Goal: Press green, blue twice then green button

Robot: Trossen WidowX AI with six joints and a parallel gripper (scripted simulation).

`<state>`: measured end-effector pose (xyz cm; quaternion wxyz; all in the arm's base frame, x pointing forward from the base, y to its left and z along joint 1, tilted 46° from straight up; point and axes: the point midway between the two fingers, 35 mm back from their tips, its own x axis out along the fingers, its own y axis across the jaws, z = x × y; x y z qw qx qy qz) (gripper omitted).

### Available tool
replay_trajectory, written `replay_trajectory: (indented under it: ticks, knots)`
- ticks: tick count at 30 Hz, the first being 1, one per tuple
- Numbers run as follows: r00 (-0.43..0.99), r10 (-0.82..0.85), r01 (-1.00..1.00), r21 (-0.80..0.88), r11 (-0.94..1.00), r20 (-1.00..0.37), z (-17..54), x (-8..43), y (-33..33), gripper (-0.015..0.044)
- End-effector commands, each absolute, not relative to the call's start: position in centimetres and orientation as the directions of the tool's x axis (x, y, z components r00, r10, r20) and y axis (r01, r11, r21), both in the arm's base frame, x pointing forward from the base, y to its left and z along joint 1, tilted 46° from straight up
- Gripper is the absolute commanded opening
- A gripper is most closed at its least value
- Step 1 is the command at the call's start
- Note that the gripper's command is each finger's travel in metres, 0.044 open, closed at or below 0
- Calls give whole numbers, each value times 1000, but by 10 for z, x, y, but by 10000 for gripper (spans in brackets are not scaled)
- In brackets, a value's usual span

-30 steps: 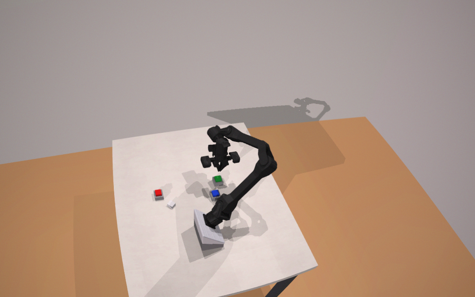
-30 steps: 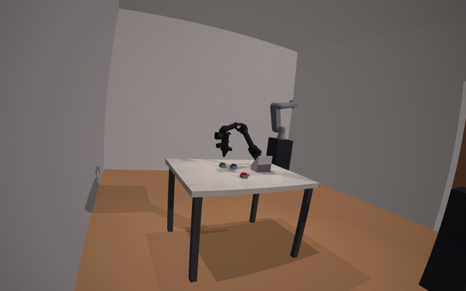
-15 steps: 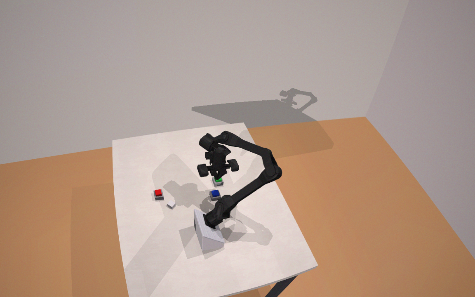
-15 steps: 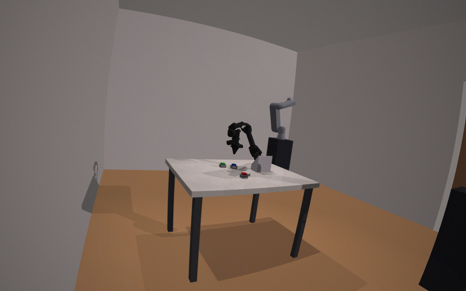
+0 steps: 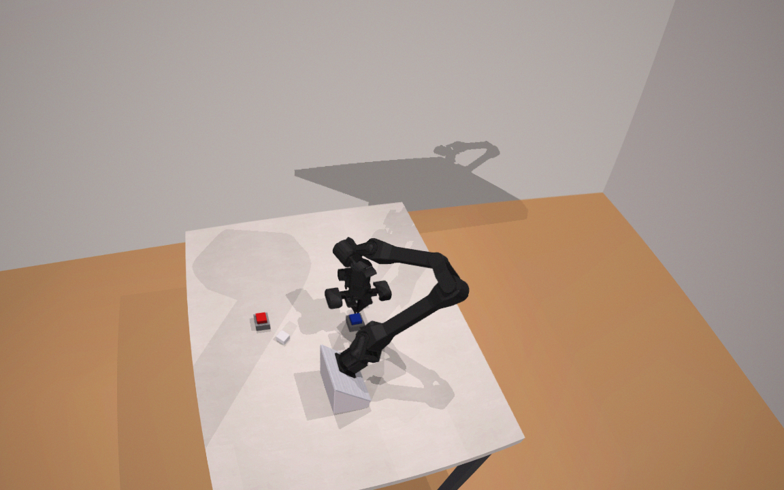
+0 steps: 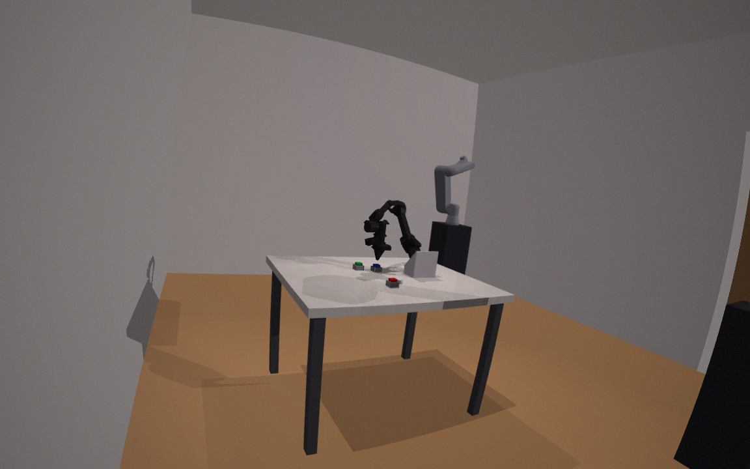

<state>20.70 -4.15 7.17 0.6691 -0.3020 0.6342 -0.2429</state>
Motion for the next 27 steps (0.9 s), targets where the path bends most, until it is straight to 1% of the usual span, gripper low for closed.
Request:
replay_trajectory:
  ticks: [1,27]
  knots:
    - [77,-711,-62,-715,696,-699,67,207,-46,20]
    - [78,-713,-62,-717,695,-697,50,208,-65,20]
